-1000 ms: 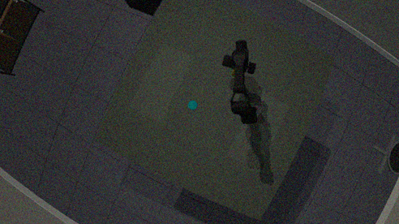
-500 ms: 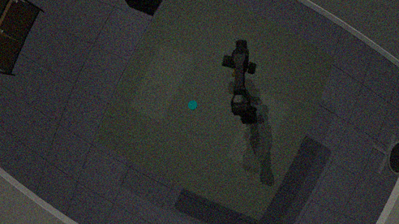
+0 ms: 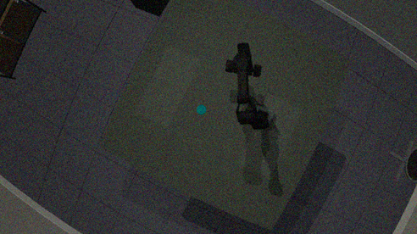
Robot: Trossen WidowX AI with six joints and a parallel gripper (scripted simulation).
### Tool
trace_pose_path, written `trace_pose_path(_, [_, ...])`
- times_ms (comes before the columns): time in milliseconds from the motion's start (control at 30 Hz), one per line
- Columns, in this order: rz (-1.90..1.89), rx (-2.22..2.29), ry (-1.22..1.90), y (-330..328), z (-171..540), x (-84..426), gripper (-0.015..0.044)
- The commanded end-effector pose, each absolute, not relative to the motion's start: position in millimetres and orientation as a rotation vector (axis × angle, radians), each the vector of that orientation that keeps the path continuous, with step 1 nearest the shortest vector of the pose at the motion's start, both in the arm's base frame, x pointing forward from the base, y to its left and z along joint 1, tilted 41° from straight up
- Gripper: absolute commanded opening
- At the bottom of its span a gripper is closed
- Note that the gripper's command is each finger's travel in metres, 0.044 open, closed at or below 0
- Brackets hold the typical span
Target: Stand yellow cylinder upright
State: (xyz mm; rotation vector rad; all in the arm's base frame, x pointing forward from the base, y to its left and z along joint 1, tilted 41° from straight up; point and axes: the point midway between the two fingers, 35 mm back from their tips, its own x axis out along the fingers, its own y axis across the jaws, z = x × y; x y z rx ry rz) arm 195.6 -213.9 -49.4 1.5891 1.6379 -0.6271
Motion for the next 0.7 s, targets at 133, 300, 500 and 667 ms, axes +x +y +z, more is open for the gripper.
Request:
trace_pose_path(133, [-0.566, 1.532, 1.635, -206, -35, 216, 0.0105])
trace_pose_path(300, [-0.535, 1.5, 1.634, -201, -27, 227, 0.0105])
trace_pose_path(500, [-0.496, 1.463, 1.632, -194, -17, 239, 0.0105])
trace_pose_path(667, [-0.463, 1.432, 1.63, -188, -9, 250, 0.0105])
